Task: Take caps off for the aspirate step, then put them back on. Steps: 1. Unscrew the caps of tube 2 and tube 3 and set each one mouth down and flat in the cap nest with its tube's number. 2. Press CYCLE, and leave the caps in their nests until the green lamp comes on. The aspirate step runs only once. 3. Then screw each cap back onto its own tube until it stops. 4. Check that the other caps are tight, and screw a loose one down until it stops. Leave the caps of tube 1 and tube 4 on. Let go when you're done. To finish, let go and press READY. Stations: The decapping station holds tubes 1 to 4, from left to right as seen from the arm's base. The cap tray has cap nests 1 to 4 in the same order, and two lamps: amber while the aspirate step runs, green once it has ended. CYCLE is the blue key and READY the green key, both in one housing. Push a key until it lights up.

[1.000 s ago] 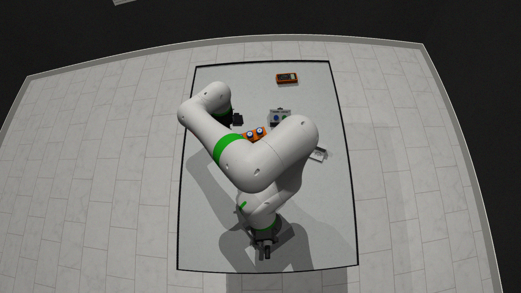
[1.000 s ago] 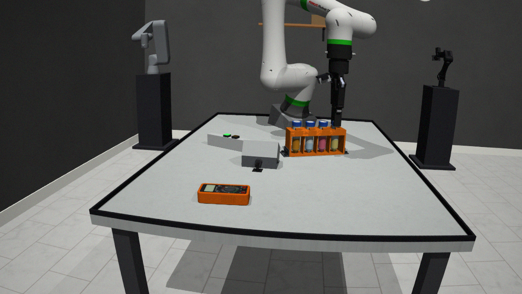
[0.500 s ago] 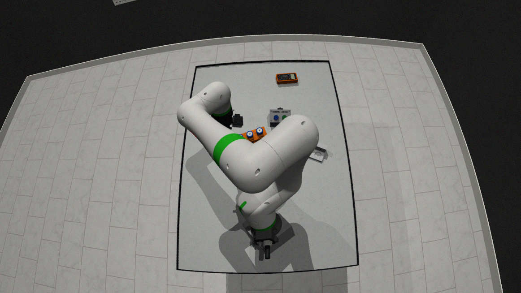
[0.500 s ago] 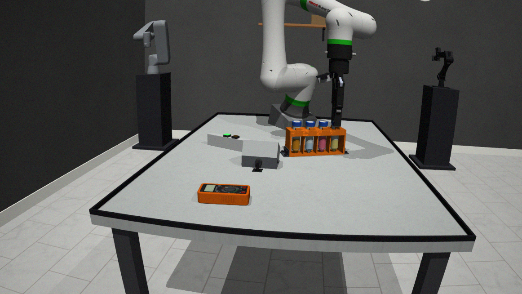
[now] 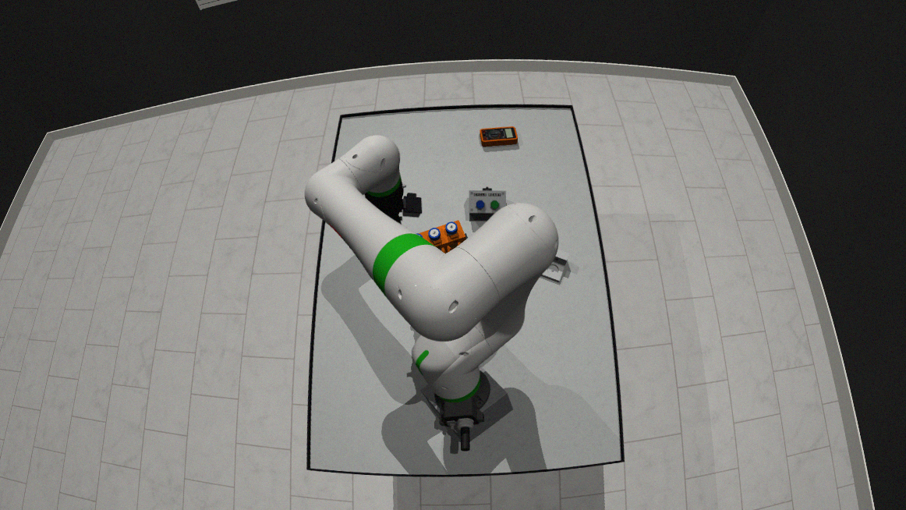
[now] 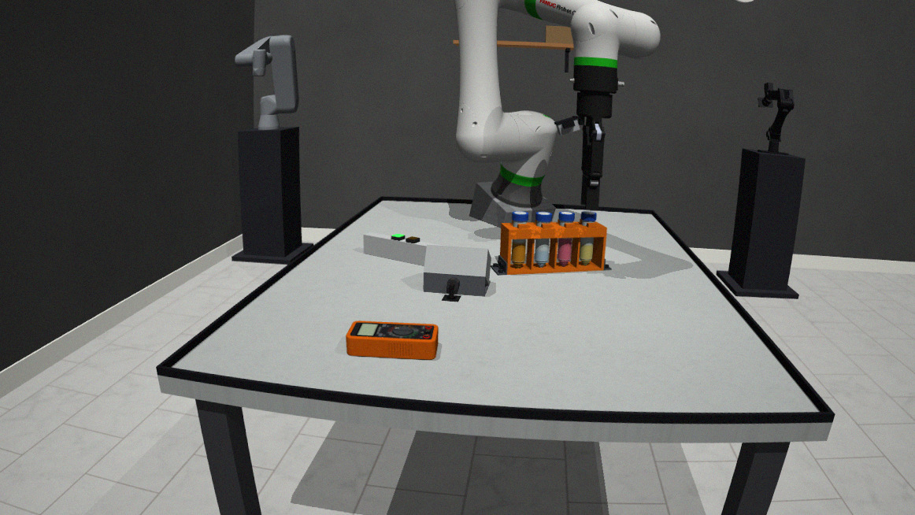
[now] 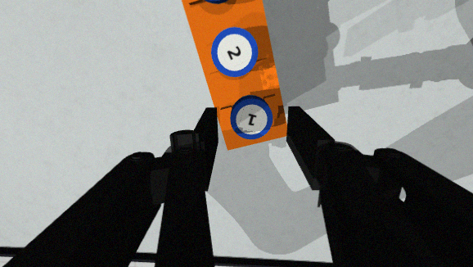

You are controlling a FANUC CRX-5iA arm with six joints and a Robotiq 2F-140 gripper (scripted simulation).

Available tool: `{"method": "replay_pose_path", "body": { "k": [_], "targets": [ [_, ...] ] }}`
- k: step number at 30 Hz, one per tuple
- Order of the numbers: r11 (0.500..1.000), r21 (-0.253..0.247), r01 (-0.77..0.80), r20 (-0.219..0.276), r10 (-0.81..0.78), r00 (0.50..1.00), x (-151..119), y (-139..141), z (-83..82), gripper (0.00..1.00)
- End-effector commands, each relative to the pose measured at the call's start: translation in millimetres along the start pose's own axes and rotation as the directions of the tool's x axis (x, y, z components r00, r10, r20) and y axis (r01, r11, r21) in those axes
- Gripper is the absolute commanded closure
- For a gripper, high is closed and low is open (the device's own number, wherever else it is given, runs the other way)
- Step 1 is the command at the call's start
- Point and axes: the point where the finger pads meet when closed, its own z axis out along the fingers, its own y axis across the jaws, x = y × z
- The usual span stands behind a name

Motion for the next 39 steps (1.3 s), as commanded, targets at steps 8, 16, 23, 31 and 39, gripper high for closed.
{"method": "replay_pose_path", "body": {
  "k": [8, 16, 23, 31, 39],
  "targets": [
    [0.997, 0.002, 0.083, 0.0, -0.083, 0.997, 8.0, -2.6, -22.2, 0.59],
    [0.884, 0.001, 0.467, -0.001, -0.467, 0.884, 53.9, -14.0, -22.2, 0.59],
    [0.883, 0.001, 0.47, -0.001, -0.47, 0.883, 100.7, -25.6, -22.2, 0.59],
    [0.883, 0.001, 0.47, -0.001, -0.47, 0.883, 148.1, -37.4, -22.2, 0.59],
    [0.883, 0.001, 0.47, -0.001, -0.47, 0.883, 151.4, -38.3, -22.2, 0.59]
  ]
}}
